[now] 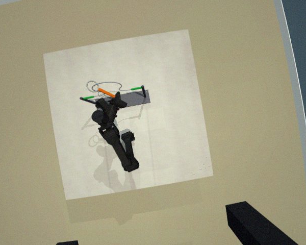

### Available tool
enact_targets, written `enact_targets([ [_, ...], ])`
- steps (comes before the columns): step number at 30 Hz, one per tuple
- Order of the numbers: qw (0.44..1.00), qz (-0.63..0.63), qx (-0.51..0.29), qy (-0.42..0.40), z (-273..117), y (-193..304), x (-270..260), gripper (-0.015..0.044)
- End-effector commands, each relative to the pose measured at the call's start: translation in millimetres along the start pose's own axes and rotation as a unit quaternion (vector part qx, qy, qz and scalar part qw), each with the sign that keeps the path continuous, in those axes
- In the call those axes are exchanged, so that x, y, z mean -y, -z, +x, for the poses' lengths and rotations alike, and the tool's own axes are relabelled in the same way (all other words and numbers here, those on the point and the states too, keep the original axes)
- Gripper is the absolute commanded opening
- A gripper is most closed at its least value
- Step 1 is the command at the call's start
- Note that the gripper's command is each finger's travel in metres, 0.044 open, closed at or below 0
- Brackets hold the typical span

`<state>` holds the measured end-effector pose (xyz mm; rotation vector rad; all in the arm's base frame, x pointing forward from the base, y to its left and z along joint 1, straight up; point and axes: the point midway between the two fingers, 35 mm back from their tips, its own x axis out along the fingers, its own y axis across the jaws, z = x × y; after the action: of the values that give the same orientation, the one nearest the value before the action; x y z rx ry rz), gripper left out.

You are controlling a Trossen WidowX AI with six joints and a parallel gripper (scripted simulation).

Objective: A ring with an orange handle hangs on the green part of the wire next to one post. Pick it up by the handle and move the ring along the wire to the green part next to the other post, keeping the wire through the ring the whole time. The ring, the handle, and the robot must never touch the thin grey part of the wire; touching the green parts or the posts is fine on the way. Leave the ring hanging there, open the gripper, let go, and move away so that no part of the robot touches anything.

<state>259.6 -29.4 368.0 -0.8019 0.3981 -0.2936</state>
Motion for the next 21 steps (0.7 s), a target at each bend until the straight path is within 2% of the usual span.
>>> enact_targets([
  [1,1.000,-0.023,0.003,0.015,-0.2,0.0,3.7,-0.0150],
  [21,0.987,-0.139,0.019,0.077,0.2,-2.1,16.1,-0.0150],
])
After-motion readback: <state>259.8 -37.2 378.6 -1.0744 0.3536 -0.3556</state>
